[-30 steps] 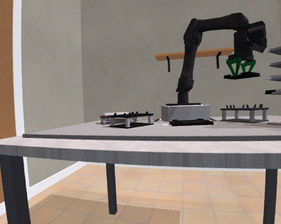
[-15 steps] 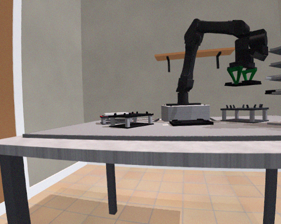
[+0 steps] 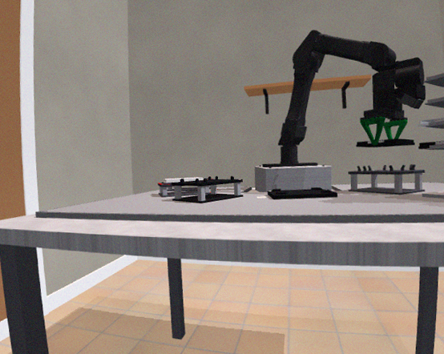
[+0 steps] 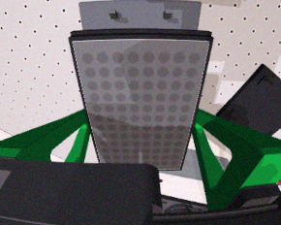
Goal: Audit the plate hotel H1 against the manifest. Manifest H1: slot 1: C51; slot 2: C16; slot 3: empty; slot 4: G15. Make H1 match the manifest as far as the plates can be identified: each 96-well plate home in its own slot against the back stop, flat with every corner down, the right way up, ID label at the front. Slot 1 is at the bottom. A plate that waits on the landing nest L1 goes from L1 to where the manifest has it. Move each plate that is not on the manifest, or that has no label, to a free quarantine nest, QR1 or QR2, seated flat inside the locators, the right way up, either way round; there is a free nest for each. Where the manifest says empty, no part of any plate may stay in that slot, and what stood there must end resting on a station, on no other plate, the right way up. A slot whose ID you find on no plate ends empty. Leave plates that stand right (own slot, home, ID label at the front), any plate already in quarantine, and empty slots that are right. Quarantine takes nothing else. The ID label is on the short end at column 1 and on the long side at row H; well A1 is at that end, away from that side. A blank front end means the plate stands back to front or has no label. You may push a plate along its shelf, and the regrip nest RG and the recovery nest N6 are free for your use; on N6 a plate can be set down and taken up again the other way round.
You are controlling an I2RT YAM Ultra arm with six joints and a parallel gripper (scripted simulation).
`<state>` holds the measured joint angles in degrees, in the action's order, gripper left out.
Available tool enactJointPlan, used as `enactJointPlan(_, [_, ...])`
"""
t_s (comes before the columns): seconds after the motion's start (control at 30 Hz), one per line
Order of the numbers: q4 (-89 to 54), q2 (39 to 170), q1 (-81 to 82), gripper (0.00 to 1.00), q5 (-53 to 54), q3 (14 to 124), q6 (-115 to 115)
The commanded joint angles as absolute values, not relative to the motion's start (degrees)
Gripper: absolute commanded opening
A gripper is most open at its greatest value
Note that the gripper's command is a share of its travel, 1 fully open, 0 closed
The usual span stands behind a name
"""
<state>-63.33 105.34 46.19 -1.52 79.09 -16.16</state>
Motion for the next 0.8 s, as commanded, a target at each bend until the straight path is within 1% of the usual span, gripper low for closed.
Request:
enactJointPlan(0.0, [-61.4, 105.0, 46.2, 0.86, -1.5, 79.0, -16.0])
enactJointPlan(0.77, [-61.2, 104.4, 46.2, 0.86, -1.5, 78.2, -16.0])
